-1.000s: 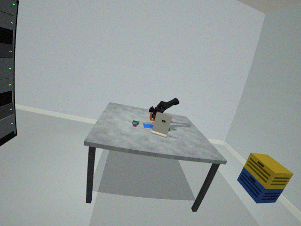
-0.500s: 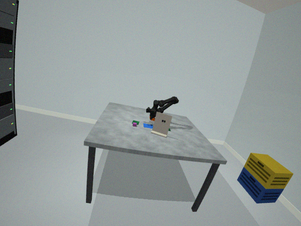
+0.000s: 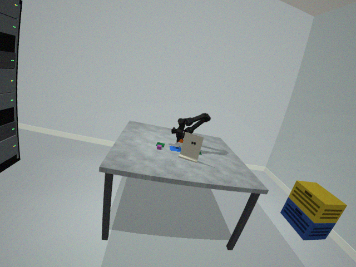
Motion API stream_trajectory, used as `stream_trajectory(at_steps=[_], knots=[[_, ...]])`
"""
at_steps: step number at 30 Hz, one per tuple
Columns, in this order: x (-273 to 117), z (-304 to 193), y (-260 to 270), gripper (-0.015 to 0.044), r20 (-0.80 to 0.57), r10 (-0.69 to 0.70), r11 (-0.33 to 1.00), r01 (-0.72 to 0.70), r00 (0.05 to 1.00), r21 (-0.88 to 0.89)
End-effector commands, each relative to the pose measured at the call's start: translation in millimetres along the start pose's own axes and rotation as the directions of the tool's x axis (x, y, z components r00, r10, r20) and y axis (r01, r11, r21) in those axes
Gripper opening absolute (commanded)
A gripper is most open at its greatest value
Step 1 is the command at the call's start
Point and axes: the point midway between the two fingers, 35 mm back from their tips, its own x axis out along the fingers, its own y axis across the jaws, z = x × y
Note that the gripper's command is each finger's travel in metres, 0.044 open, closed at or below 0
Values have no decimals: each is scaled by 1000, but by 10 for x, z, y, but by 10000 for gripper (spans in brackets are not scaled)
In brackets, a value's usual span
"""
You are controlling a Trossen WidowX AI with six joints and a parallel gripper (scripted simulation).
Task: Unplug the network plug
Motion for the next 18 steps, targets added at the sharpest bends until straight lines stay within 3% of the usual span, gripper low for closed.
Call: stream_trajectory(at_steps=[1, 18], knots=[[51, -2, -36, 0, -4, -3, 1000, 3, 1000, 4], [251, -1, -167, 0, -4, -3, 1000, 3, 1000, 4]])
